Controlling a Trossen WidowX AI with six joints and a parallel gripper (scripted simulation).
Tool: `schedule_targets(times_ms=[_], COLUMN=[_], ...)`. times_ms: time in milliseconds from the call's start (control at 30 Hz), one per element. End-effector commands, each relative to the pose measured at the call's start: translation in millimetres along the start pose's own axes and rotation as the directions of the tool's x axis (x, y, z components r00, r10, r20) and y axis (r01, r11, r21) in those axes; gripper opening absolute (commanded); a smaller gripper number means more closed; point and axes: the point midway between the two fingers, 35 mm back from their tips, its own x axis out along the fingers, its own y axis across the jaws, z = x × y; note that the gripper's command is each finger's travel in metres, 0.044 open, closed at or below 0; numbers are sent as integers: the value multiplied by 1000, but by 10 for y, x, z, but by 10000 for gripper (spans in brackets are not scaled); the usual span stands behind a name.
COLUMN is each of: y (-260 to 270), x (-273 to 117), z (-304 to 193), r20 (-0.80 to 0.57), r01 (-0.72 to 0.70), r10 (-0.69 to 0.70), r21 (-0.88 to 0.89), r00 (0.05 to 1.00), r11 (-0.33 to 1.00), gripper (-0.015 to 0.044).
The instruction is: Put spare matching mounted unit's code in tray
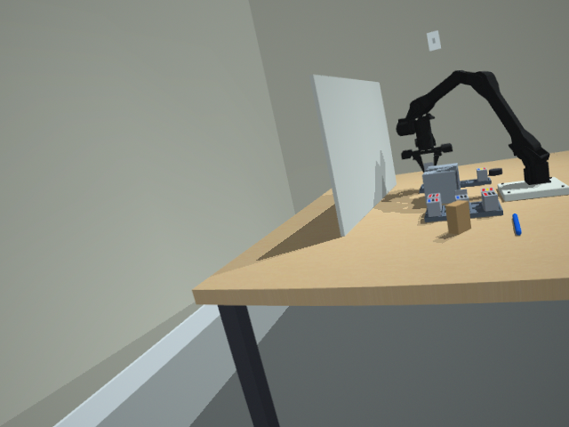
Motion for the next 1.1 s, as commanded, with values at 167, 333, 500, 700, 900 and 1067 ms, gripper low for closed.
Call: schedule_targets(times_ms=[167, 333, 500, 700, 900, 1067], y=[-4, -9, -15, -21, -29, -35], x=[60, 94, 128, 168, 209, 242], z=[-8, -11, -15, -19, -23, -27], r20=[-3, -3, -3, -4, -4, -4], r01=[-2, -1, -1, -1, -1, 0], r10=[2, 1, 1, 1, 1, 0], r21=[0, 0, 0, 0, 0, 0], r00=[1000, 1000, 1000, 1000, 1000, 1000], r11=[1000, 1000, 1000, 1000, 1000, 1000], gripper=[0, 0, 0, 0, 0, 0])
